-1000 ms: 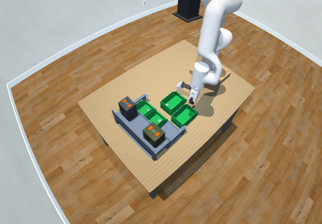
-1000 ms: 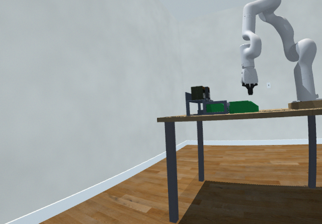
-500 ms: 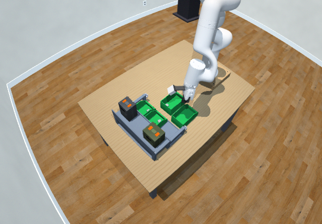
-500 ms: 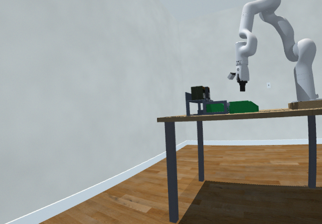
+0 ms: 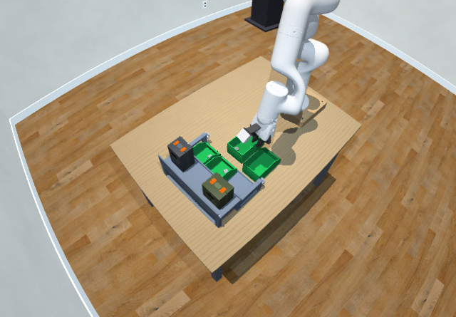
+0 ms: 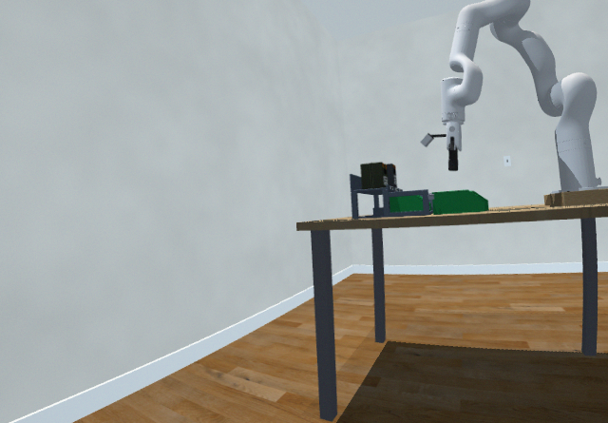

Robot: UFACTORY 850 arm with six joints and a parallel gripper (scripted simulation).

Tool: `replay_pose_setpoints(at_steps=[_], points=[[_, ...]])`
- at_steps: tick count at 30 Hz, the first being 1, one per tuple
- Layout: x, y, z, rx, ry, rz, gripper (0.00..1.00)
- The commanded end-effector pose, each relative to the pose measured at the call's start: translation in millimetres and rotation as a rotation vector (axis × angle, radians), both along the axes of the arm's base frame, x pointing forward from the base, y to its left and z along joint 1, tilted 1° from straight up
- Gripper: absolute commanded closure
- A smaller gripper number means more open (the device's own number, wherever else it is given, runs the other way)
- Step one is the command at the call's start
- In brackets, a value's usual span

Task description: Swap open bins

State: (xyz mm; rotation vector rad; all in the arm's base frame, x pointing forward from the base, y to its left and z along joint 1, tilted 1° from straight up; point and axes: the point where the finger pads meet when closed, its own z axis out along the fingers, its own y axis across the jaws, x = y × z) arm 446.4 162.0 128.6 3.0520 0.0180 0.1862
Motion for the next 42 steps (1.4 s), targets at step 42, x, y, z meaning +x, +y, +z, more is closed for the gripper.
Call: replay_pose_setpoints(at_steps=[42], points=[[1.3, 0.0, -3.0, 0.063, 0.121, 0.111, 0.74]])
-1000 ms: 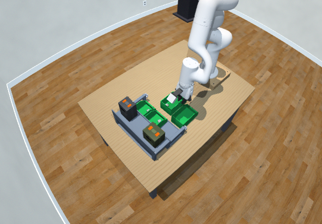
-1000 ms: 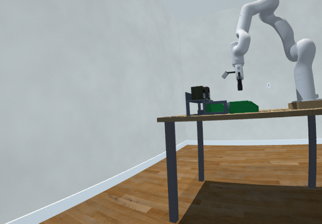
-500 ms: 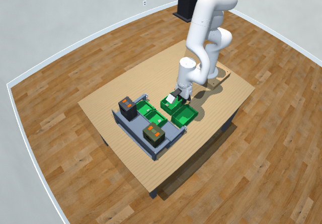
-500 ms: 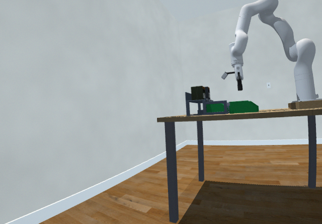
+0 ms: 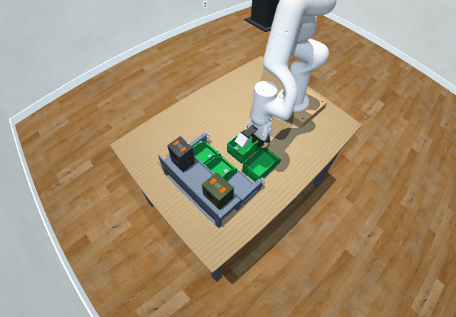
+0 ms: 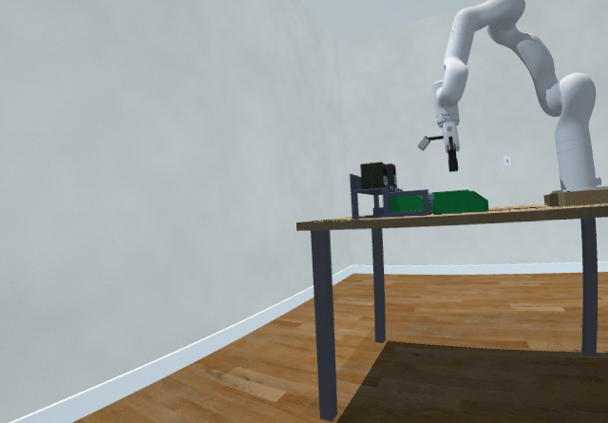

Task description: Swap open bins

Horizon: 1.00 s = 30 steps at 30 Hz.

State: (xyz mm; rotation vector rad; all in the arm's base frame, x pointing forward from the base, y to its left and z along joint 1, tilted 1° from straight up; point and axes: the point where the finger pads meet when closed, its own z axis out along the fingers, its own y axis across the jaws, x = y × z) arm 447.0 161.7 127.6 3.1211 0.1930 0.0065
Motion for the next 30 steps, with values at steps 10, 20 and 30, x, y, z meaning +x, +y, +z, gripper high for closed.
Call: replay_pose_setpoints(at_steps=[10, 20, 30], points=[[1.0, 0.0, -12.7, 0.001, -0.001, 0.000, 0.74], [1.3, -0.5, -32.6, 0.001, -0.001, 0.000, 0.74], [1.6, -0.9, -48.6, 0.001, -0.001, 0.000, 0.74]])
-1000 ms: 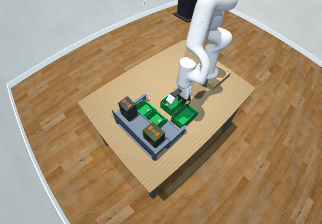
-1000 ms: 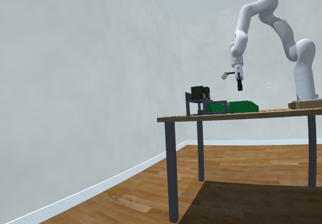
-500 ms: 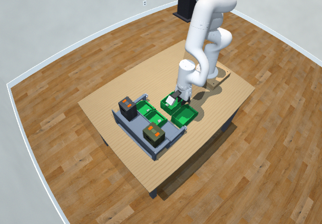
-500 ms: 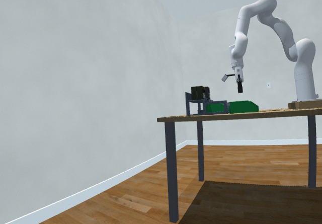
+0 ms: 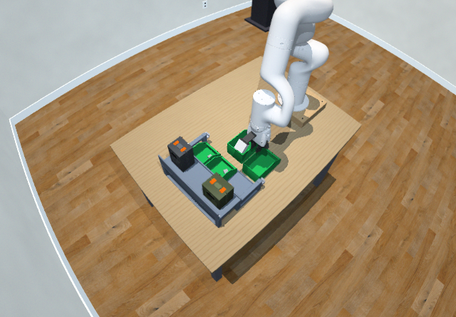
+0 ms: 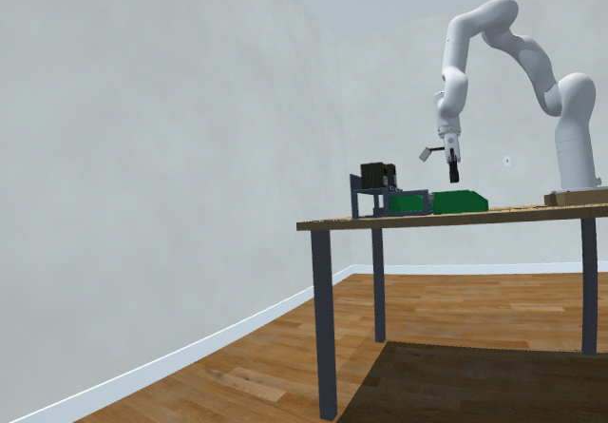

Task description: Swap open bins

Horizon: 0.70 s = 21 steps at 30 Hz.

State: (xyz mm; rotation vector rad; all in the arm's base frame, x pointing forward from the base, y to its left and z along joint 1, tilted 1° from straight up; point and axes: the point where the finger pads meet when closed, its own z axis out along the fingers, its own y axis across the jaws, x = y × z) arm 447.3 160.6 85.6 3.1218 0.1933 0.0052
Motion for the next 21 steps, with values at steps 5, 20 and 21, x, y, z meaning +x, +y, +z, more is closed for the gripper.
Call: replay_pose_setpoints(at_steps=[5, 20, 21], points=[[1.3, 0.0, -14.6, 0.001, -0.002, 0.000, 0.74], [1.5, -0.2, -23.7, 0.001, -0.002, 0.000, 0.74], [1.5, -0.2, -23.8, 0.001, -0.002, 0.000, 0.74]])
